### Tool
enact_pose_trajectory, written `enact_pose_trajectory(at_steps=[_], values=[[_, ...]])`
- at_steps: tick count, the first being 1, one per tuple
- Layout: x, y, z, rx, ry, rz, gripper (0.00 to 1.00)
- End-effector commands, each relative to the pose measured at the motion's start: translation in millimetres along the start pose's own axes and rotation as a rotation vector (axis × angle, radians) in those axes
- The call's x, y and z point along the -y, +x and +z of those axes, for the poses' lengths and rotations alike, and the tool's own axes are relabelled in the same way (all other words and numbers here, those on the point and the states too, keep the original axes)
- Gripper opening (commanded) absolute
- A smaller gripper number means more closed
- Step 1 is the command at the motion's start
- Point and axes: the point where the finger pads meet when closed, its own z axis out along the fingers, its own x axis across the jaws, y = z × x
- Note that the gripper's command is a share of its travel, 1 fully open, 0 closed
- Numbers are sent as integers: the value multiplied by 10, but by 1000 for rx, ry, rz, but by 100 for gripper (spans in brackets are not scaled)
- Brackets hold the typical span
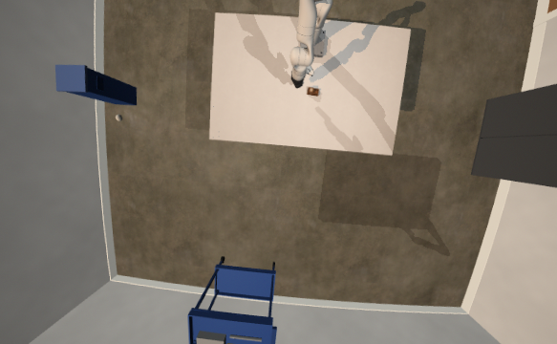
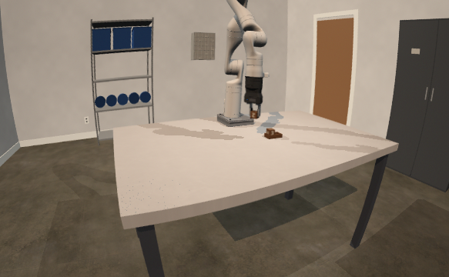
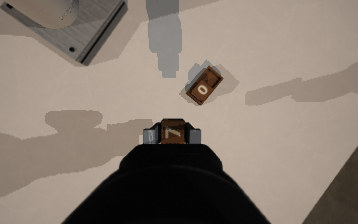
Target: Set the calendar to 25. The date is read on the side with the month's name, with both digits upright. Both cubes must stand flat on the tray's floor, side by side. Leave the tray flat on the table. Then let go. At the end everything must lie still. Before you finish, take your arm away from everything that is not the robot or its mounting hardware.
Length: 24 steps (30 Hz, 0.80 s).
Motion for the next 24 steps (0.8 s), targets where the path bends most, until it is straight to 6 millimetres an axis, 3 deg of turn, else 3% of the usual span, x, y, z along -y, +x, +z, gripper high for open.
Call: enact_pose_trajectory(at_steps=[1,16,24], values=[[-13,-7,-3,-1,-1,3,60],[-13,-7,9,-1,-1,3,60],[-16,-8,201,-1,0,3,60]])
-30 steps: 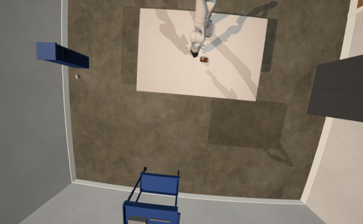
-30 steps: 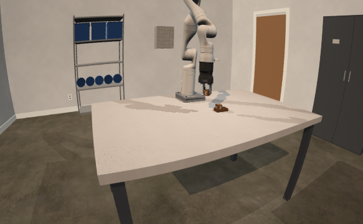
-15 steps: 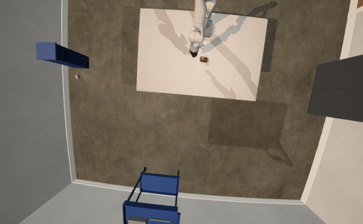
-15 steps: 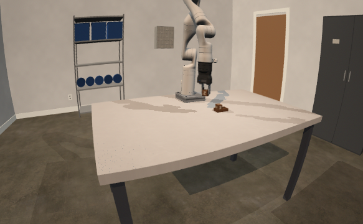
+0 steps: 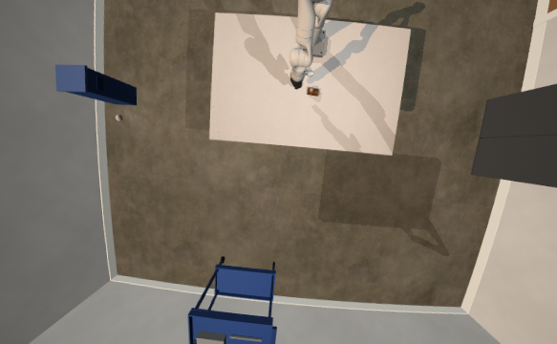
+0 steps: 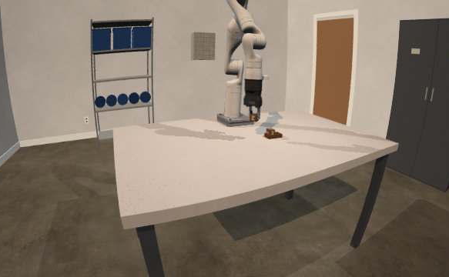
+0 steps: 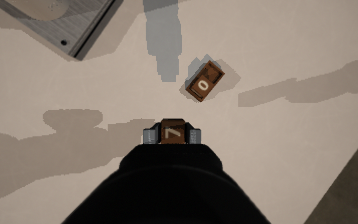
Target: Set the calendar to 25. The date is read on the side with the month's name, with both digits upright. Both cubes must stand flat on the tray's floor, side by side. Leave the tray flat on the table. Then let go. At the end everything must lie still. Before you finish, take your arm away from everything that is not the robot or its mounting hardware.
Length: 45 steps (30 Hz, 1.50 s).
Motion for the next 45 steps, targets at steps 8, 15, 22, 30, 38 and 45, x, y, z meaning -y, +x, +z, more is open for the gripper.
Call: enact_pose_trajectory(at_steps=[8,15,22,30,38,45], values=[[38,-19,359,8,12,-3,60],[37,-23,670,8,12,-3,60],[37,-25,797,8,12,-3,60],[37,-26,830,8,12,-3,60],[37,-26,830,8,12,-3,60],[37,-26,830,8,12,-3,60]])
